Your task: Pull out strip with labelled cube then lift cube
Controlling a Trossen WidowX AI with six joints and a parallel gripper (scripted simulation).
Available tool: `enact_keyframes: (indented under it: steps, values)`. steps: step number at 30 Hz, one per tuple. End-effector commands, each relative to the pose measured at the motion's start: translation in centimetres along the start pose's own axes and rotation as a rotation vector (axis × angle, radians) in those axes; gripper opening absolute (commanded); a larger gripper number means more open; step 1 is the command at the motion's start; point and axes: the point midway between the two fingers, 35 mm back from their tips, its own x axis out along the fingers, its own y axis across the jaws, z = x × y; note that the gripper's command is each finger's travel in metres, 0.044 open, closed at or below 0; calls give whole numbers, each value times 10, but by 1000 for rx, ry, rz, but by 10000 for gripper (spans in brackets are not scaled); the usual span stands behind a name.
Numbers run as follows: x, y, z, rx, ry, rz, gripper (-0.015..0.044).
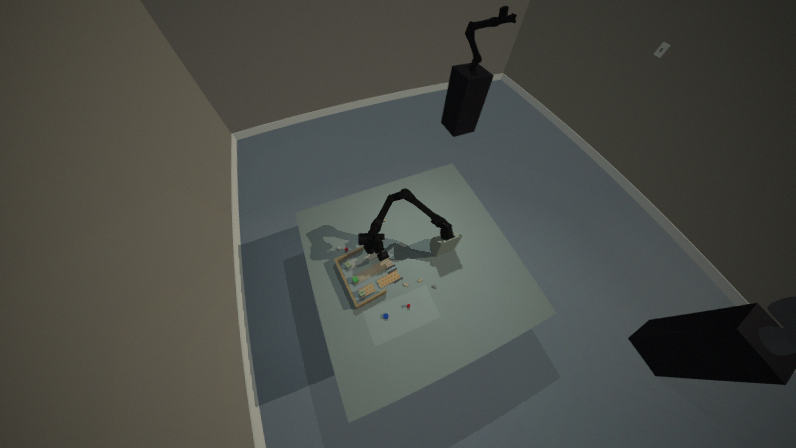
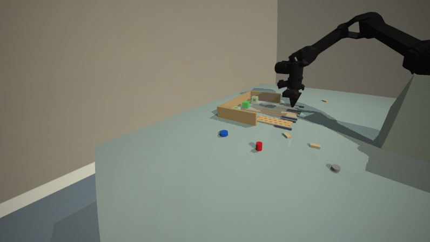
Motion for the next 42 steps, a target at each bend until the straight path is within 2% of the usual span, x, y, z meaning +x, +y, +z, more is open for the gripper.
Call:
enact_keyframes:
  steps: [1,42]
  values:
    - [2,1,0,-1,1,4,0]
    - [6,-2,3,-1,1,4,0]
